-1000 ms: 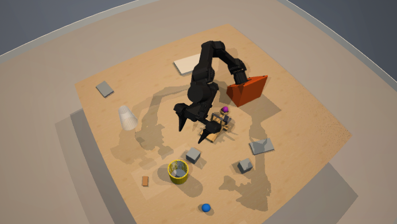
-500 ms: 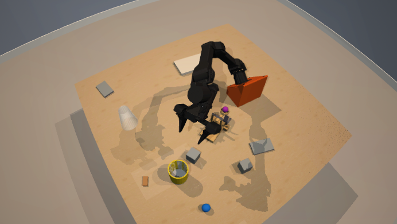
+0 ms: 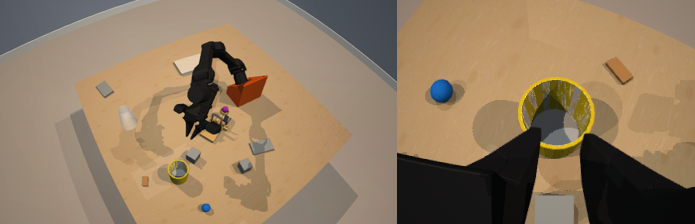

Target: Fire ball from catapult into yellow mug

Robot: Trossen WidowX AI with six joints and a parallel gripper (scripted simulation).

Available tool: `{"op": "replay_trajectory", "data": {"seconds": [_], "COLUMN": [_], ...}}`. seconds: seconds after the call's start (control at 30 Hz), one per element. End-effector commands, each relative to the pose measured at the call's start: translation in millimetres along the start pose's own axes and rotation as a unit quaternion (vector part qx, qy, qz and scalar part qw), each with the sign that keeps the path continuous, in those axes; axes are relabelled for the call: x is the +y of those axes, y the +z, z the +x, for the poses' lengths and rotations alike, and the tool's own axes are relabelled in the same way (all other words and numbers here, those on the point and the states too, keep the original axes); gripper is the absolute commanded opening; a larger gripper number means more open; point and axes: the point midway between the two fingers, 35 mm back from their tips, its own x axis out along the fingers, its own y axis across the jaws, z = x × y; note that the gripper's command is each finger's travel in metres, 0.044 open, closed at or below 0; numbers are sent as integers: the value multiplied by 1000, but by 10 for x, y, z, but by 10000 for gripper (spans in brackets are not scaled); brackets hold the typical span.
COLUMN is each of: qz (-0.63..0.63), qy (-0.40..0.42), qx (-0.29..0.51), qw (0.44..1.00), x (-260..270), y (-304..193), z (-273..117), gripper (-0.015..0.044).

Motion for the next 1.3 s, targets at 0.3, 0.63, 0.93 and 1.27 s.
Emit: {"op": "replay_trajectory", "data": {"seconds": [0.3, 0.63, 0.93, 1.27], "qz": [-3, -99, -235, -381], "qy": [-2, 11, 24, 35], "qx": [-1, 52, 117, 189], "qw": [1000, 994, 965, 905], "x": [-3, 279, 568, 736], "y": [7, -429, -1009, -1666], "z": [2, -5, -100, -259], "gripper": [0, 0, 0, 0]}}
